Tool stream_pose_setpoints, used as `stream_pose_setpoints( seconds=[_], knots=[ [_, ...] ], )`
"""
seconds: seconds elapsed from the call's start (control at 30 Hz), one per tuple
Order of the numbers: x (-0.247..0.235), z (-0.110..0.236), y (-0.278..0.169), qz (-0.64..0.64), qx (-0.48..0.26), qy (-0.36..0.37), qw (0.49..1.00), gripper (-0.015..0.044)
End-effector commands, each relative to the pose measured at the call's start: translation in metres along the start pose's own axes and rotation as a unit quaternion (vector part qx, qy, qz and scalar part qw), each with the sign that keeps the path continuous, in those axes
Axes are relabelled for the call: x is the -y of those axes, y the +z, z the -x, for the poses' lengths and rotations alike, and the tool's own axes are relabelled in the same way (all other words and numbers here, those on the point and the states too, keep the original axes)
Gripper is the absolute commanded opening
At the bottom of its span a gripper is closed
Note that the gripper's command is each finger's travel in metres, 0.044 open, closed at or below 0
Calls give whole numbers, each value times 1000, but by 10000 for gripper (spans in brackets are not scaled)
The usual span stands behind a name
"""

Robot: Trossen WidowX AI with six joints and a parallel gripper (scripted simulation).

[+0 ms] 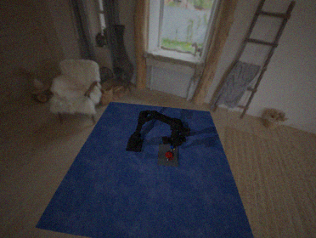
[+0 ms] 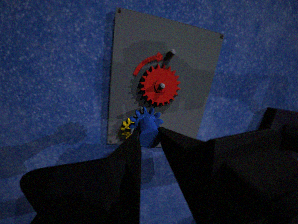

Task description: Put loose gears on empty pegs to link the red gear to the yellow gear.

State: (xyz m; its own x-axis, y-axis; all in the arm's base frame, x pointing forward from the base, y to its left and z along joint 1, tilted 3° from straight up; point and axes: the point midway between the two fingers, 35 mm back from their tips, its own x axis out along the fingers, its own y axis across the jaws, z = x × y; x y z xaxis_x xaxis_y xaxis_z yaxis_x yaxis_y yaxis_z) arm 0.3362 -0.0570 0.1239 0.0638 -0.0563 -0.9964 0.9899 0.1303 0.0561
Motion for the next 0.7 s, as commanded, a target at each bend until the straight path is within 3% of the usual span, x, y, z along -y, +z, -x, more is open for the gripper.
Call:
stream_pose_setpoints(
  seconds=[0.0,0.67],
  knots=[
    [0,-3,3,3,-2,-1,1000,0],
    [0,0,3,3,-2,-1,1000,0]
  ],
)
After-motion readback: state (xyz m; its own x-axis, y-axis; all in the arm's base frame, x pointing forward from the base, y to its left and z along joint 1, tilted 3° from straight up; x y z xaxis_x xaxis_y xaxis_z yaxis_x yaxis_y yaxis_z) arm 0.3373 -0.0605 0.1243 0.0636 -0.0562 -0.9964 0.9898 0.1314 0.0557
